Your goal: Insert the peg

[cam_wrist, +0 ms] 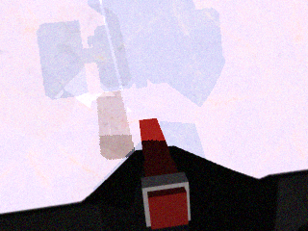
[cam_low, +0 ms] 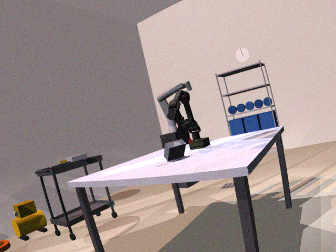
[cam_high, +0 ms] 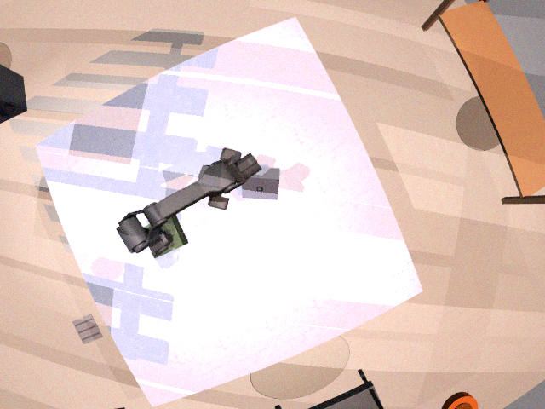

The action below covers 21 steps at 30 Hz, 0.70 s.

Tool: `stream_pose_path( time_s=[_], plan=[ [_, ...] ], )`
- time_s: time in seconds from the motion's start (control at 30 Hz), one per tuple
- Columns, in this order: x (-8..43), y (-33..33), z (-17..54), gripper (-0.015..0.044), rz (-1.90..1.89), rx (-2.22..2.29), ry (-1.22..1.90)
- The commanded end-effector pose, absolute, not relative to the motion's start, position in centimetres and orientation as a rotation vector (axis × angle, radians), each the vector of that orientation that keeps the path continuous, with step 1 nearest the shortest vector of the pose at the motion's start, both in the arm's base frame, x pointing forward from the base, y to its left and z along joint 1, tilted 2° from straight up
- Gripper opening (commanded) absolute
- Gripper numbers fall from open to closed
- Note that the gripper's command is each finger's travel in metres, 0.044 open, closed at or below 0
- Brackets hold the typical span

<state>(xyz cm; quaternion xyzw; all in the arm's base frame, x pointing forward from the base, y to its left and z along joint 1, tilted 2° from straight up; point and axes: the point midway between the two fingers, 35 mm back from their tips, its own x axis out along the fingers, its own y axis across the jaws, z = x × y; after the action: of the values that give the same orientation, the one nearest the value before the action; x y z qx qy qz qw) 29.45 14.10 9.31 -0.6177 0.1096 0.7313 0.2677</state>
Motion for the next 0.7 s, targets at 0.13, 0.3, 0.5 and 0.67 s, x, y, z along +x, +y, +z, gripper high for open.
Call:
stream_pose_path(
  time_s=[0.13,0.3,0.5,0.67],
  plan=[
    [29.9,13.4,9.3,0.0,1.941,-1.59,0.33],
    [30.1,12.9,9.3,0.0,1.921,-1.548,0.348],
    [30.4,12.4,9.4,0.0,1.896,-1.498,0.368],
    [30.7,11.9,9.4,0.0,1.875,-1.457,0.384]
  ],
)
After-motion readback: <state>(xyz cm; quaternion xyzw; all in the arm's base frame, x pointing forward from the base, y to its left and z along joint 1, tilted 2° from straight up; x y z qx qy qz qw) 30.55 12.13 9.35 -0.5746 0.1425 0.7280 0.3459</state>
